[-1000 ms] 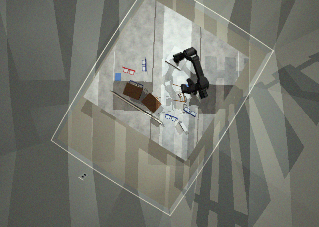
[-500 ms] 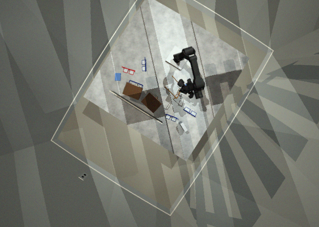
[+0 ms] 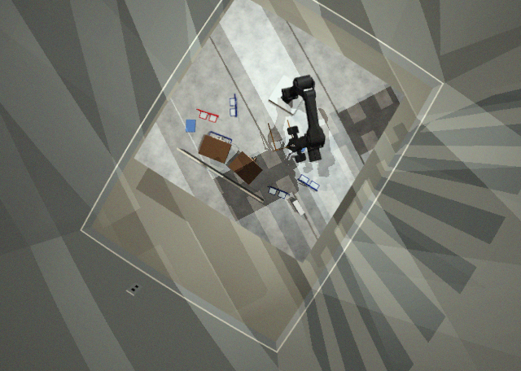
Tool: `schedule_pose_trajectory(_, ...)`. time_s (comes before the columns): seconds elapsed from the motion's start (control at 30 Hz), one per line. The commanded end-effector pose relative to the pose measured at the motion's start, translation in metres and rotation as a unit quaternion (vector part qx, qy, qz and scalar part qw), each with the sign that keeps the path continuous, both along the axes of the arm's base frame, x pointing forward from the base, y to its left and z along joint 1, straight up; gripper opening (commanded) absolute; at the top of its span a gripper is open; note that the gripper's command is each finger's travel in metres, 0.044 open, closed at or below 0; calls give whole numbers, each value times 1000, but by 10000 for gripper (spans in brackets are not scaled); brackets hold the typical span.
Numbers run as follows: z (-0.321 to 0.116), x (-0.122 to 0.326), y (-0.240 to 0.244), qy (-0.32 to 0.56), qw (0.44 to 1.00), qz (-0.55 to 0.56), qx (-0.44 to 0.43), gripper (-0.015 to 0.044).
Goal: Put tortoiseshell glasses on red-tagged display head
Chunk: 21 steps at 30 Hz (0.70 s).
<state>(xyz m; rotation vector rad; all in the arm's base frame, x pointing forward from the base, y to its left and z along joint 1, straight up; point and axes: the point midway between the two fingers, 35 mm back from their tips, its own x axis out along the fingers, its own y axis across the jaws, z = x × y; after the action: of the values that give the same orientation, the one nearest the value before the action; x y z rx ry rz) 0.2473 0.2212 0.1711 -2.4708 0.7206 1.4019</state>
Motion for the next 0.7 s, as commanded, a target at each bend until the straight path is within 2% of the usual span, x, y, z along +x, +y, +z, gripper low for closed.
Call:
schedule_pose_trajectory(0.0,-2,1,-6,-10,997,-64,33,0)
schedule_pose_trajectory(0.33,-6,5,-21,-43,962,-244,116,0)
schedule_pose_trajectory(0.67,-11,8,-35,-76,886,-418,186,0)
